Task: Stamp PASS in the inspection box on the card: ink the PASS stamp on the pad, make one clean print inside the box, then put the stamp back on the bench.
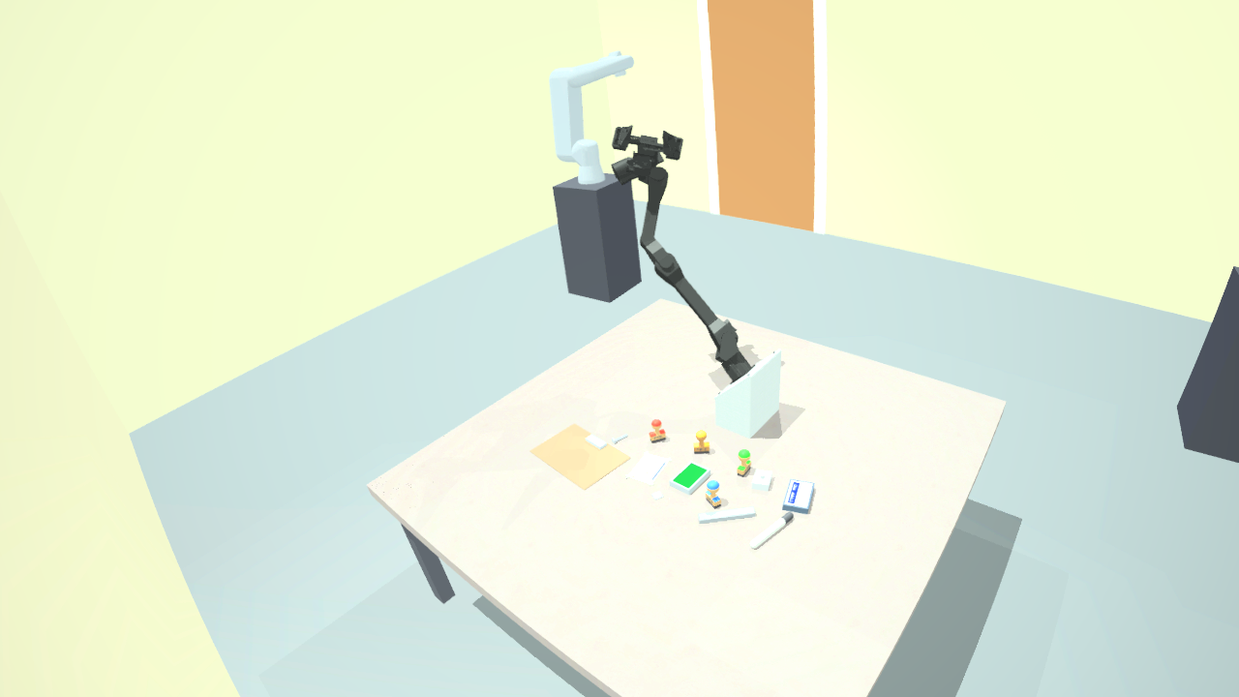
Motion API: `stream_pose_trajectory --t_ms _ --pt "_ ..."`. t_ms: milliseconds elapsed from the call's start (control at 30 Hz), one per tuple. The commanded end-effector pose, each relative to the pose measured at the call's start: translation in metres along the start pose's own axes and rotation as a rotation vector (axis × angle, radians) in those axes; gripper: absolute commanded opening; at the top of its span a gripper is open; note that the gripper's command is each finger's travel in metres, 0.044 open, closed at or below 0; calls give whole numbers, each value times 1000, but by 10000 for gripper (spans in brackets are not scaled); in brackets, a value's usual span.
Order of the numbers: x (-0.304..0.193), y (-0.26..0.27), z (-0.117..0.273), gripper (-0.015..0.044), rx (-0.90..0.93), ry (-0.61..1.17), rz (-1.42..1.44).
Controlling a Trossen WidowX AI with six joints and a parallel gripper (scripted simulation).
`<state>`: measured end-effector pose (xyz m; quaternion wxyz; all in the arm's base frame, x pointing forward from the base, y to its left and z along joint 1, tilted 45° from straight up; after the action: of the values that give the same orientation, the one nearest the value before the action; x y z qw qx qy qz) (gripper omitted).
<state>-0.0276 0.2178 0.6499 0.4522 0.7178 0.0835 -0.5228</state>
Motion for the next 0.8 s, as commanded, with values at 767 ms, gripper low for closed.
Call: stream_pose_trajectory --t_ms 767 --pt "15 -126 -119 228 217 -75 748"
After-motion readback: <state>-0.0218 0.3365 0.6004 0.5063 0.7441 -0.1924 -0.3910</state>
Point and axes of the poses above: the point midway between the two fingers, 35 mm back from their tips, its own z axis back along the fingers, its own y axis across the jaws, x = y × z, the point moved 1 cm from there along z, back along the fingers, and after that the axes turned 15 degrees about -z, right-handed, at the moved point
